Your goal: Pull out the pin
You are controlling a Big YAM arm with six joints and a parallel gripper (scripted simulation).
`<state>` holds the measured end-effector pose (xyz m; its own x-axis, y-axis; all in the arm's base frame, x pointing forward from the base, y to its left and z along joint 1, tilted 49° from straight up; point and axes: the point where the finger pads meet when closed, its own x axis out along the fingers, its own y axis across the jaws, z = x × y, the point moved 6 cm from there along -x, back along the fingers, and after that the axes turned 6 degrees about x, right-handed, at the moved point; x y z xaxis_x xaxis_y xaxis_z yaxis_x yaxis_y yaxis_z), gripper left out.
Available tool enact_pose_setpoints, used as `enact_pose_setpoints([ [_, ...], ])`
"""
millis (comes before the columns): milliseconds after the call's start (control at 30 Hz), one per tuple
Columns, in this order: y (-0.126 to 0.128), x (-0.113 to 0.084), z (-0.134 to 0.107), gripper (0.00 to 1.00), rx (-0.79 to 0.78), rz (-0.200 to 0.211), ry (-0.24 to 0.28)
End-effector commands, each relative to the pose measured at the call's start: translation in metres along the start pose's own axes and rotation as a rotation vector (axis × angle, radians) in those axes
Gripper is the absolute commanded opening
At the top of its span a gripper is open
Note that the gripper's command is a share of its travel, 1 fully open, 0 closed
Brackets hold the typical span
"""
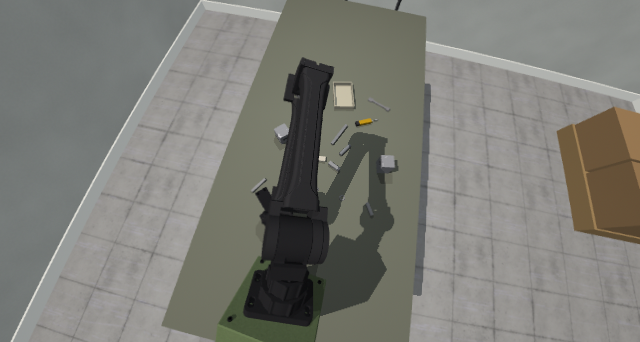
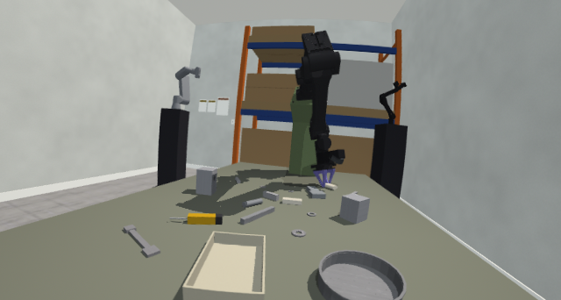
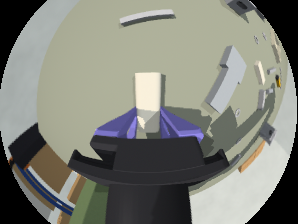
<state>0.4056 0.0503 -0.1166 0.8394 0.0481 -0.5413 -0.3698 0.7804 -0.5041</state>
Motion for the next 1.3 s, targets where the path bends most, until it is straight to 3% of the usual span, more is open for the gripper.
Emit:
enact_pose_setpoints([
  [0, 0.0065, 0.0011, -0.0035, 0.00, -0.003, 0.019, 0.007],
  [1267, 0.0039, 0.0009, -0.0055, 0.00, -0.004, 0.014, 0.012],
])
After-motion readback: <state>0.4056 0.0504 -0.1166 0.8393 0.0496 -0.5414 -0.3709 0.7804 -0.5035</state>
